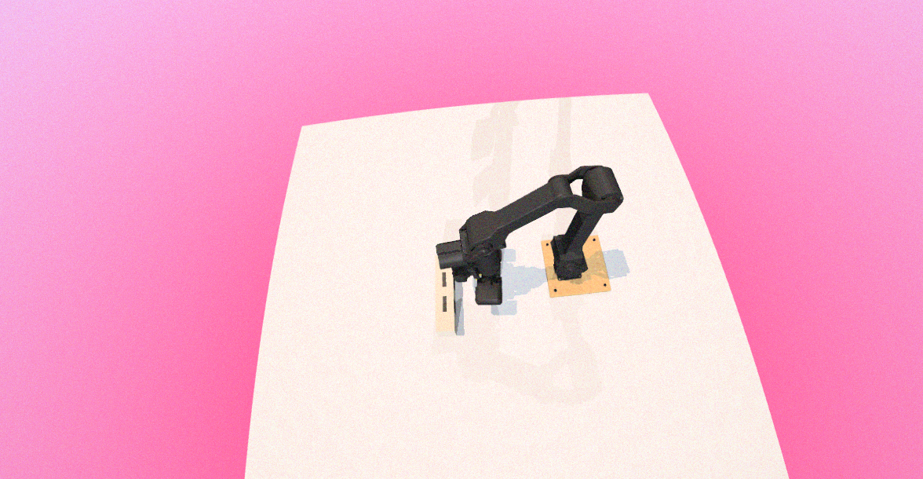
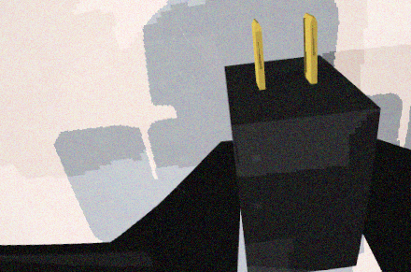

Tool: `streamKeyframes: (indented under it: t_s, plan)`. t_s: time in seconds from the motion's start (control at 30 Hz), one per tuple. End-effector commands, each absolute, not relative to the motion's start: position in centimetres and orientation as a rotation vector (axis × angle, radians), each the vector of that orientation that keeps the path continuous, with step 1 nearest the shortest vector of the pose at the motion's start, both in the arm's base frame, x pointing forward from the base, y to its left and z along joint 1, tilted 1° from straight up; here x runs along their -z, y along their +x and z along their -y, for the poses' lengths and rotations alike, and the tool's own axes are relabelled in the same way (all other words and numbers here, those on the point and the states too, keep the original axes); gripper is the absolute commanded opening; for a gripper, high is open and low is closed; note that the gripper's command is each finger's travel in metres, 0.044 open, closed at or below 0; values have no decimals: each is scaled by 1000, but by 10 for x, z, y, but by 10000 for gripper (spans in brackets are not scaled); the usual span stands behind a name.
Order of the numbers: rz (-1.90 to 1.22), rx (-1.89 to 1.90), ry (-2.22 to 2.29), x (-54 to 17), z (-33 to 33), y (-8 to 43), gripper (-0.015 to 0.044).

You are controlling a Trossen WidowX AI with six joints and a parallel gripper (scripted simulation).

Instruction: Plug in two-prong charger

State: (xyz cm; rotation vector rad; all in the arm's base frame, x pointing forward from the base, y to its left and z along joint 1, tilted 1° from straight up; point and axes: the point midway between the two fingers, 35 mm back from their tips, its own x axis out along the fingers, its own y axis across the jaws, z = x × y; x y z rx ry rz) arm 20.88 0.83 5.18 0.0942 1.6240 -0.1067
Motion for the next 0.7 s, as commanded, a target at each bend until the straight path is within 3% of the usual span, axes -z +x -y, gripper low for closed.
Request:
streamKeyframes:
  t_s: [0.0, 0.67]
  plan:
    - [-1618, 100, 81, -52, -9, 214, 0]
    - [-1617, 74, 52, -50, -12, 238, 0]
